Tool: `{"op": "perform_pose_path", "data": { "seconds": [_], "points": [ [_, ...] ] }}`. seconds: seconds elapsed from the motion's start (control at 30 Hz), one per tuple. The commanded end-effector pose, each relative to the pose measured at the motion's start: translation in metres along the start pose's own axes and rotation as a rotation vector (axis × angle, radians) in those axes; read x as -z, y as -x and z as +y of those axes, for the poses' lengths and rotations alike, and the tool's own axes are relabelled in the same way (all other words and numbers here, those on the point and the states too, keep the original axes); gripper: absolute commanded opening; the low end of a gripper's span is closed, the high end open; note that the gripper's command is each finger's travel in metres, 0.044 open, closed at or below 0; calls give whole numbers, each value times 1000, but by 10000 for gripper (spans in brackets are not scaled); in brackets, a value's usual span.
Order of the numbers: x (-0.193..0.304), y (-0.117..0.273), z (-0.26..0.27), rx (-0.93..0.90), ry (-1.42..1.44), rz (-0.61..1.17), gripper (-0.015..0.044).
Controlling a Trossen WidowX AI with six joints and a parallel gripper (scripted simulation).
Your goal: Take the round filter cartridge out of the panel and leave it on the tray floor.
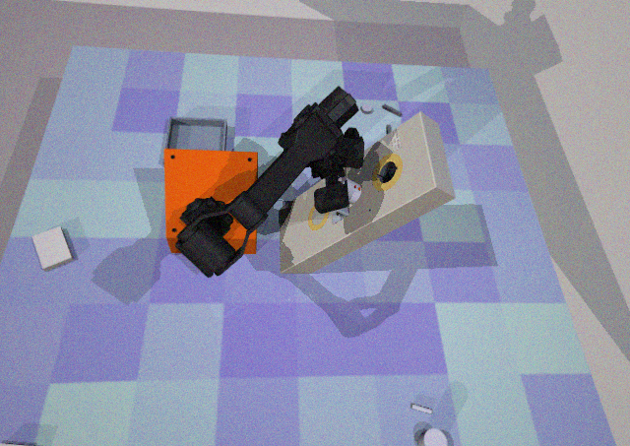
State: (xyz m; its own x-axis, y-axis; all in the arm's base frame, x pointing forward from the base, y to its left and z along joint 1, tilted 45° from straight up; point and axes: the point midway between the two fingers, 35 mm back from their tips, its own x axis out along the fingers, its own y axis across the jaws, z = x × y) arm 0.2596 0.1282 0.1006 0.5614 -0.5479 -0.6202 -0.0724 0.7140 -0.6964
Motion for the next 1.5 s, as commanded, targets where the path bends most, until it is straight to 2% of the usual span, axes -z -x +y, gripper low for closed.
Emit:
{"op": "perform_pose_path", "data": {
  "seconds": [0.0,0.03,0.37,0.6,0.87,1.47],
  "points": [
    [0,0,0,0,0,0,278],
    [0,0,0,0,0,0,252],
    [0,0,0,0,0,0,186],
    [-8,4,0,1,1,0,2],
    [-23,13,0,2,5,0,0],
    [-27,101,1,3,74,-10,0]
  ]
}}
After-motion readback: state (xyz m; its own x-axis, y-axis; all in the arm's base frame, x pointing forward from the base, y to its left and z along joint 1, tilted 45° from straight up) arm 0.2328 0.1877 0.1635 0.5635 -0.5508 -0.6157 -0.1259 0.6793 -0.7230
